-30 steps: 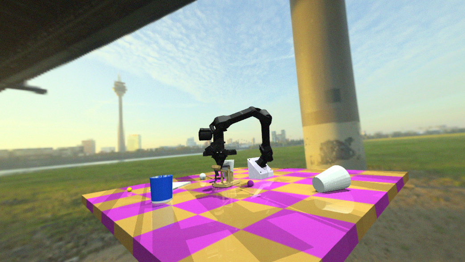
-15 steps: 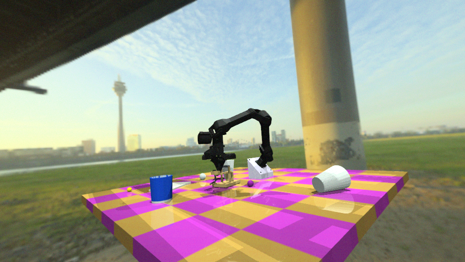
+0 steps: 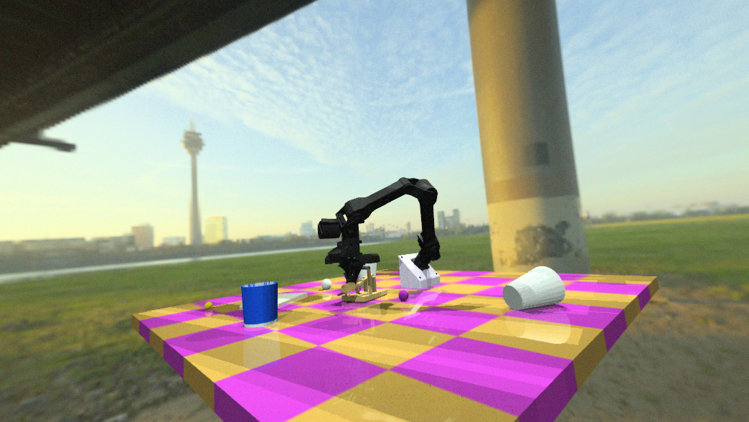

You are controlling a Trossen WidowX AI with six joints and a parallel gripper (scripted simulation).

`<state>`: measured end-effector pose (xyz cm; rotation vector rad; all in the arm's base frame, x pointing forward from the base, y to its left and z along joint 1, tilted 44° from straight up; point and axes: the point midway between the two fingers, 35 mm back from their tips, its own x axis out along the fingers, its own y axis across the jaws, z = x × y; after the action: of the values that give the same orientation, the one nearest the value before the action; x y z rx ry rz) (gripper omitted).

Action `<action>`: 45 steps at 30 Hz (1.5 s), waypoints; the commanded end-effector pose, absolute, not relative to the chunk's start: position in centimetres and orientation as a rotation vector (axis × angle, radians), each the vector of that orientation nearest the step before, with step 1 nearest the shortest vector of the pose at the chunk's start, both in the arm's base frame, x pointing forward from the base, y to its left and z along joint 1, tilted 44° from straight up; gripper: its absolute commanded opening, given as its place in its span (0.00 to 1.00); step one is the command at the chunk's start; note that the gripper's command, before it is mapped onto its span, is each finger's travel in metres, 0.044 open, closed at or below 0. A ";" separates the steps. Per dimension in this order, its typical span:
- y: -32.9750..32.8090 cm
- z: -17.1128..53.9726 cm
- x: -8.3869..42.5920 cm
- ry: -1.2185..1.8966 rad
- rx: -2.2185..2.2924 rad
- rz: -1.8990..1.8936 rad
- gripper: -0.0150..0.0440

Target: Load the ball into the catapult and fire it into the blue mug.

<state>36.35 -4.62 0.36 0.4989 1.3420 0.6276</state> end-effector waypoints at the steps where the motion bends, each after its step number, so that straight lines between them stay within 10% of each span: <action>1: -3.6 -0.4 36.2 1.354 0.506 0.640 0.25; 10: -4.5 0.2 36.4 1.342 0.499 0.628 0.25; 27: -9.7 6.2 37.7 1.348 0.500 0.630 1.00; 45: -10.5 5.3 27.5 1.364 0.519 0.627 1.00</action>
<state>29.50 -11.10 5.91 0.5199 1.3591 0.6235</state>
